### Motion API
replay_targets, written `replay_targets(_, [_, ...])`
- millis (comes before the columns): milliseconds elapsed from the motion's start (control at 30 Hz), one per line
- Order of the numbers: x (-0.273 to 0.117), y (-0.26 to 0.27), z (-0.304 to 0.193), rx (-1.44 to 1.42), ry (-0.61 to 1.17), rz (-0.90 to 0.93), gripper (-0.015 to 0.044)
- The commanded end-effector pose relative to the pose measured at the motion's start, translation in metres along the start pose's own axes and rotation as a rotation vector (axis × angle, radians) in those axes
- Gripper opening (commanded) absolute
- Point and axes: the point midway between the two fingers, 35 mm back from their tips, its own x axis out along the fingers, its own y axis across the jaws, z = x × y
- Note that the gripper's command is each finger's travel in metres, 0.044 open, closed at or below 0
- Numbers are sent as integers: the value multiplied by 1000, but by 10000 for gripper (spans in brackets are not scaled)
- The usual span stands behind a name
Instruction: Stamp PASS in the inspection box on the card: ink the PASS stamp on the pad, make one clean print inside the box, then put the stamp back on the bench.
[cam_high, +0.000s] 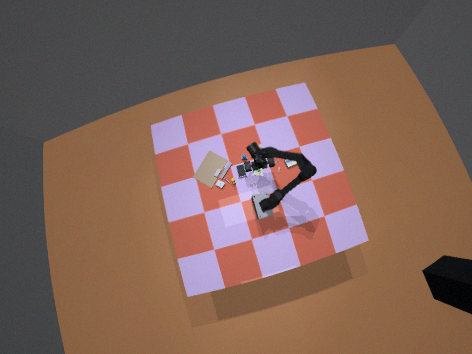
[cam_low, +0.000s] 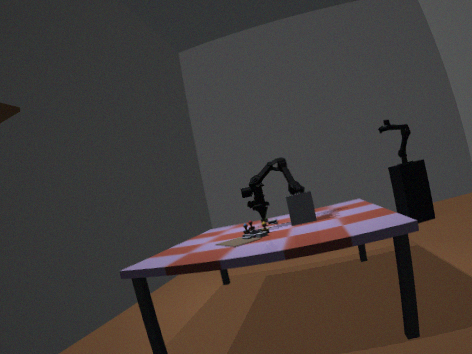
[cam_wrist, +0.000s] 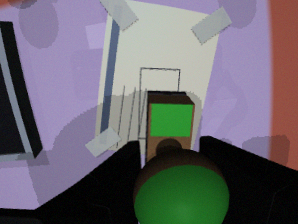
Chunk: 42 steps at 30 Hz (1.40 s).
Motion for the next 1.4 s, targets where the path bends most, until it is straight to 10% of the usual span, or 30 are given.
replay_targets(0, [-8, 1, 2, 6, -6, 5, 0])
replay_targets(1367, [-25, -99, -1, 12, -6, 0, 0])
